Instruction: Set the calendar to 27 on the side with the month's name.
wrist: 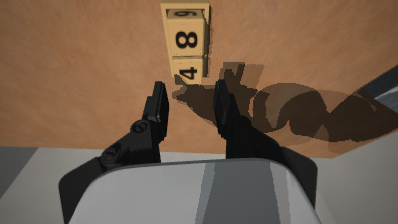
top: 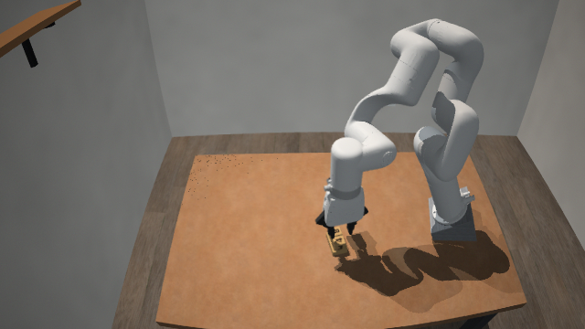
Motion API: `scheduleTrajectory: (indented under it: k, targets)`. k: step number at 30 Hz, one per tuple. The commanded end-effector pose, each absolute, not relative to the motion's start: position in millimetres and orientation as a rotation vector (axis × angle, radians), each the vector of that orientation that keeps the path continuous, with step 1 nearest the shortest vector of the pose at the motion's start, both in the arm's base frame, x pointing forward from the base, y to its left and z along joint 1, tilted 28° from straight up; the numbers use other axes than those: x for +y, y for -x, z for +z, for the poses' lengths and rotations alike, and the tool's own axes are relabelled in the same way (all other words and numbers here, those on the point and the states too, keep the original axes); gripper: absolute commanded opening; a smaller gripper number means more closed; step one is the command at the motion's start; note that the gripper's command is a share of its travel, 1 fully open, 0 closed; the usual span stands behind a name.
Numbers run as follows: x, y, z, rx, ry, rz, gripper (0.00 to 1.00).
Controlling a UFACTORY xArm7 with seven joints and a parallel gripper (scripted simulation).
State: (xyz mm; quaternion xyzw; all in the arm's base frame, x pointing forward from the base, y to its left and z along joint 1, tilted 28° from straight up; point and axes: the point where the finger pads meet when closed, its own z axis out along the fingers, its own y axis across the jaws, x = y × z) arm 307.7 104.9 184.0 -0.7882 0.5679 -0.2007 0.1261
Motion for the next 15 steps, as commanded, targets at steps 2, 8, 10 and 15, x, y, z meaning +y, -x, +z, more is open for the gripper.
scheduleTrajectory:
  k: [2,8,10,15]
  targets:
    - [106,-313,177,1.652,2.293,-0.587,0.49]
    - [106,-316,172,1.652,2.293,-0.587,0.49]
    - [106,-317,170,1.652,2.293,-0.587,0.49]
    - [105,-319,166,1.652,2.293,-0.587,0.49]
